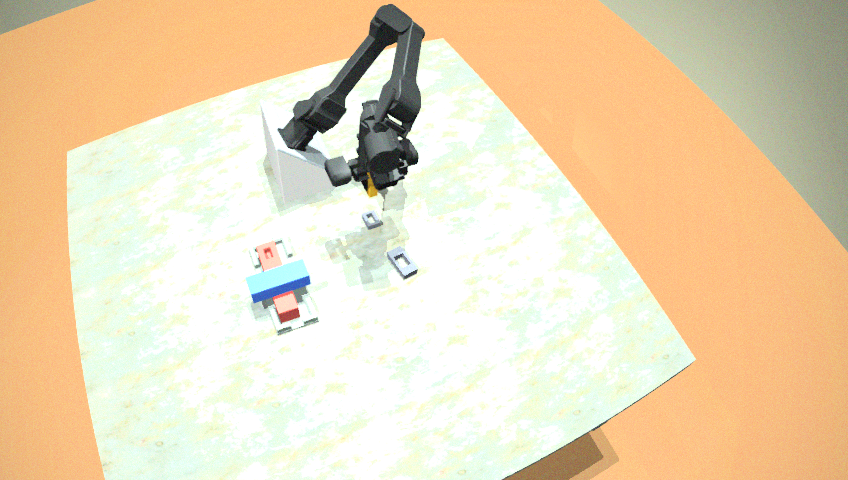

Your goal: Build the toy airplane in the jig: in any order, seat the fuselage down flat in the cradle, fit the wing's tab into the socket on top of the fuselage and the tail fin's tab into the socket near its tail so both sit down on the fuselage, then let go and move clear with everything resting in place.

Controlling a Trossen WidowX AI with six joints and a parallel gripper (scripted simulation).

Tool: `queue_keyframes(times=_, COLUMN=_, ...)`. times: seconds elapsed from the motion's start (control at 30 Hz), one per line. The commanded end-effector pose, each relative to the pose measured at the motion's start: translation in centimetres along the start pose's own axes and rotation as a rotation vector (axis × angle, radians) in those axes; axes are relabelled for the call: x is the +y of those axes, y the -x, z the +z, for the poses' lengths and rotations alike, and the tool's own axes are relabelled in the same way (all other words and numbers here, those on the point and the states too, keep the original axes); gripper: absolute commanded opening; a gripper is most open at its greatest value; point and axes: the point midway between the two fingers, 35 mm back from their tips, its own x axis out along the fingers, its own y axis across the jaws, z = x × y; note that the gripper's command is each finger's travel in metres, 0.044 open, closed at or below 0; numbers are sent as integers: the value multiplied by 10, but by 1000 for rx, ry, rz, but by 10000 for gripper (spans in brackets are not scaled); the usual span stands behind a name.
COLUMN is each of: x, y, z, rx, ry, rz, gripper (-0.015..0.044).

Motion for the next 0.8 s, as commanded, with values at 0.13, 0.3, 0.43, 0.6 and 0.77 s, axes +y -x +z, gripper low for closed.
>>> queue_keyframes(times=0.13, x=5, y=27, z=-3, rx=-16, ry=10, rz=17, gripper=0)
queue_keyframes(times=0.3, x=4, y=29, z=-3, rx=-17, ry=10, rz=17, gripper=0)
queue_keyframes(times=0.43, x=-6, y=28, z=4, rx=-18, ry=8, rz=12, gripper=0)
queue_keyframes(times=0.6, x=-19, y=28, z=12, rx=-20, ry=5, rz=6, gripper=0)
queue_keyframes(times=0.77, x=-33, y=27, z=19, rx=-21, ry=3, rz=1, gripper=0)
